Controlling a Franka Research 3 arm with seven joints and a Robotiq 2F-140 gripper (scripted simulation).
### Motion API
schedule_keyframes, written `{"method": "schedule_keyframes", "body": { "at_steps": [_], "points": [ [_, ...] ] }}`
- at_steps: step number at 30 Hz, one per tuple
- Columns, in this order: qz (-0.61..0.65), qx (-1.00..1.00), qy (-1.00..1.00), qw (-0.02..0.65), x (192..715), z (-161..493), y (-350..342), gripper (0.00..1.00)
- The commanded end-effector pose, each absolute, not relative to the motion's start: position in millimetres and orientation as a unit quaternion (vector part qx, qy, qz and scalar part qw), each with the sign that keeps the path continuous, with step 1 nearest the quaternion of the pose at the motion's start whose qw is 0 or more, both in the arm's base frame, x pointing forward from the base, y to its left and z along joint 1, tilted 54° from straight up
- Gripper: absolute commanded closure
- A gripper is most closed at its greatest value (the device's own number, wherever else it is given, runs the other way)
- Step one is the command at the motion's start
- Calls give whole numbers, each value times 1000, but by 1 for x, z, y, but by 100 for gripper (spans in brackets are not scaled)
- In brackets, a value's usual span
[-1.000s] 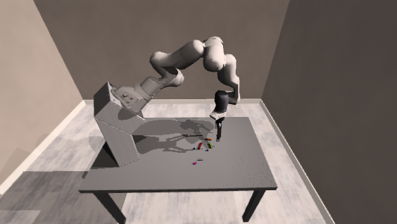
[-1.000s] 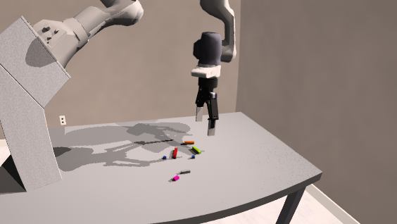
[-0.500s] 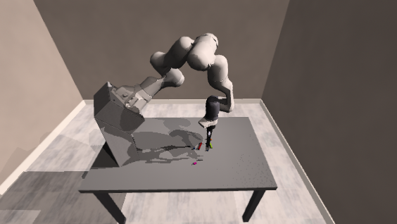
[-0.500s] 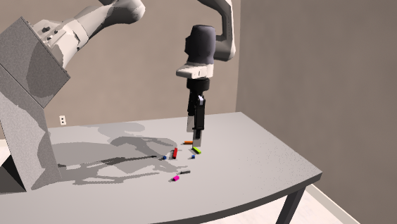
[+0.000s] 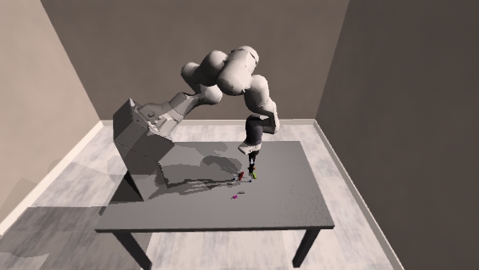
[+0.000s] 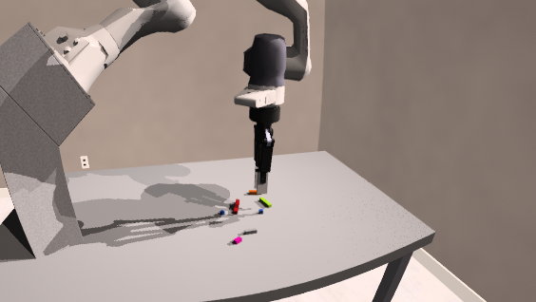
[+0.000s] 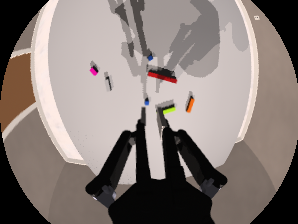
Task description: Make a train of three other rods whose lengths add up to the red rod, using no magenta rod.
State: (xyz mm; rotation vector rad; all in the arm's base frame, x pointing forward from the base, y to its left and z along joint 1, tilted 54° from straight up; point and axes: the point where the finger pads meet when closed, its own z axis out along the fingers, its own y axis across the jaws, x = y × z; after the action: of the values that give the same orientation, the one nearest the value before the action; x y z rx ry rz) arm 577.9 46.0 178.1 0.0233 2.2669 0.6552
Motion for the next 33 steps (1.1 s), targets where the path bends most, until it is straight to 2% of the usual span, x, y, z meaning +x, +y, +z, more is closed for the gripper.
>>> {"method": "schedule_keyframes", "body": {
  "at_steps": [1, 33],
  "points": [
    [249, 21, 890, 382, 578, 177, 41, 85],
    [249, 21, 890, 382, 583, 173, 44, 85]
  ]
}}
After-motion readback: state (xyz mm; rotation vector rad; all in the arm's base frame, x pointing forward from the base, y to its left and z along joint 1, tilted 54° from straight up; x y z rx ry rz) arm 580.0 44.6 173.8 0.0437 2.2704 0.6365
